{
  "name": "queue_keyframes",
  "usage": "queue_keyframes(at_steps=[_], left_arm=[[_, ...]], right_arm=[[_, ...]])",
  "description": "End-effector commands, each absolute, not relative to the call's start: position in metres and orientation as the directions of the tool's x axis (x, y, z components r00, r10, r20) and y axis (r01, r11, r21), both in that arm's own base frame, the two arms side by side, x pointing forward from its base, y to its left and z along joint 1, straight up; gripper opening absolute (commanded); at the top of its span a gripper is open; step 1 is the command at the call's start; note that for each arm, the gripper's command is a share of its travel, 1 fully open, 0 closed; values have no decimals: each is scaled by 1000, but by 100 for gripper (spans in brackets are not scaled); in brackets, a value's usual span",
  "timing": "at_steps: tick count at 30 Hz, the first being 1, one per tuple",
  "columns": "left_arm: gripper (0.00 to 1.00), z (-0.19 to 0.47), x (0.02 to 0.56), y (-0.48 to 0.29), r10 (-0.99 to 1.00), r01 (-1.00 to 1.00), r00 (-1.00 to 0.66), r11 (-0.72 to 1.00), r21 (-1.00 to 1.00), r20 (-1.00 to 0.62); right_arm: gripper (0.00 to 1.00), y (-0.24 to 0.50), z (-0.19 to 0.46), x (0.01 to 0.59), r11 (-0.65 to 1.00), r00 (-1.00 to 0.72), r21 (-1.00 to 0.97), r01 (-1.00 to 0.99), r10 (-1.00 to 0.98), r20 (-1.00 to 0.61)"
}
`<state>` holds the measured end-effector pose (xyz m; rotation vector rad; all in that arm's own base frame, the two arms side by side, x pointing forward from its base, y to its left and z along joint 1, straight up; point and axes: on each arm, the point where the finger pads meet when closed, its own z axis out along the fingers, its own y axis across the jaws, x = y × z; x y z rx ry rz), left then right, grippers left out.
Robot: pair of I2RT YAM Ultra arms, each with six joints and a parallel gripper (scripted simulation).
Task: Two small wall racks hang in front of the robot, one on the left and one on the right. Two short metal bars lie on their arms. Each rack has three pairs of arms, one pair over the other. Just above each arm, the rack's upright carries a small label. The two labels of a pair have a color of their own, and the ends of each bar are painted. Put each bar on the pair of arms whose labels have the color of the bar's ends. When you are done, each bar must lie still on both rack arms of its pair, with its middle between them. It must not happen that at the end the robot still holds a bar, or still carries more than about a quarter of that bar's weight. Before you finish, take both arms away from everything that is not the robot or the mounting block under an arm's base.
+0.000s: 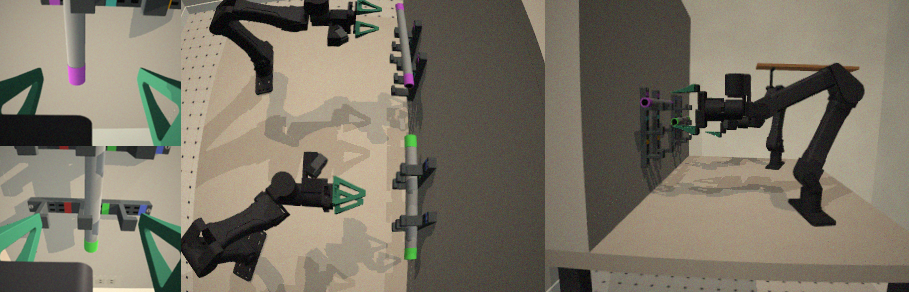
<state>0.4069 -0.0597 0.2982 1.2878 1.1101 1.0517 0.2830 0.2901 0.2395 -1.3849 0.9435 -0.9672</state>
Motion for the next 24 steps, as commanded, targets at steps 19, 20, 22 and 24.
queue_keyframes(at_steps=[19,20,22,24], left_arm=[[100,291,386,-89,987,0,159,37,999,-37],[100,290,385,-90,987,0,159,37,999,-37],[100,289,383,-94,987,0,159,37,999,-37],[100,287,382,-97,987,0,159,37,999,-37]], right_arm=[[100,285,248,284,0,337,-1000,2,-942,0],[100,285,248,284,0,337,-1000,2,-942,0],[100,285,248,284,0,337,-1000,2,-942,0],[100,285,248,284,0,337,-1000,2,-942,0]])
